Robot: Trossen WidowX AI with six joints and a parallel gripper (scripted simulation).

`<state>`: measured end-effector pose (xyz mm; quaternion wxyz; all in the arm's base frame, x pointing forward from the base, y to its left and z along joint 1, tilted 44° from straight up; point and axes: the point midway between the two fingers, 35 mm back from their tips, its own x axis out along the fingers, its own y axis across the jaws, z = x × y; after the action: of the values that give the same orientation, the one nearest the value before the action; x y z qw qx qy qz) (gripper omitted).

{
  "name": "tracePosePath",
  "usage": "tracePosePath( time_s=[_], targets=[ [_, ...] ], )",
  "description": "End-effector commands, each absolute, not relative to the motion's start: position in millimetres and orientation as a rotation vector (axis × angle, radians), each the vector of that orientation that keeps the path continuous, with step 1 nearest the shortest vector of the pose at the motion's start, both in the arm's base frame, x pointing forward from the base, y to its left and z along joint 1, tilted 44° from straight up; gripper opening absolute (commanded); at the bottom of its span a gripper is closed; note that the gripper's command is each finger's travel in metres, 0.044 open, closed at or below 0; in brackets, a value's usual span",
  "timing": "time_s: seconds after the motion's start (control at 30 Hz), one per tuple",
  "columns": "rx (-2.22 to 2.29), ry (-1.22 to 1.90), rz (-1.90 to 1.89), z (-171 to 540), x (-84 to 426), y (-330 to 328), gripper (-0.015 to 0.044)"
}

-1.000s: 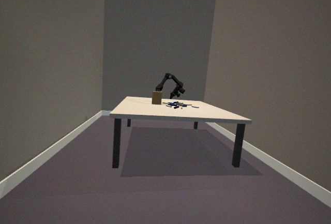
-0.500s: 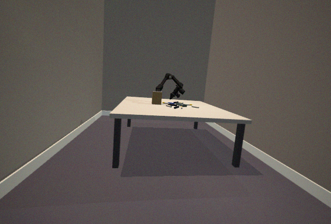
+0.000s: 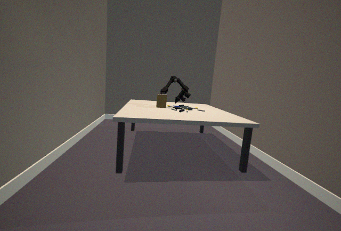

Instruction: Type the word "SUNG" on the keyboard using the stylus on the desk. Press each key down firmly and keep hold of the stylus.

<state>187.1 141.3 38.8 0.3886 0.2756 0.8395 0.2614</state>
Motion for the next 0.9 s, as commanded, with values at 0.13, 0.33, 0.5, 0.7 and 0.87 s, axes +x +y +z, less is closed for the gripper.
tracePosePath(
  time_s=[0.13,0.33,0.5,0.7,0.87],
  targets=[
    [0.709,2.141,0.662,34,186,146,0.0150],
    [0.709,2.141,0.662,32,186,149,0.0150],
    [0.709,2.141,0.663,29,186,151,0.0150],
    [0.709,2.141,0.663,26,186,154,0.0150],
    [0.709,2.141,0.663,25,186,156,0.0150]
  ],
)
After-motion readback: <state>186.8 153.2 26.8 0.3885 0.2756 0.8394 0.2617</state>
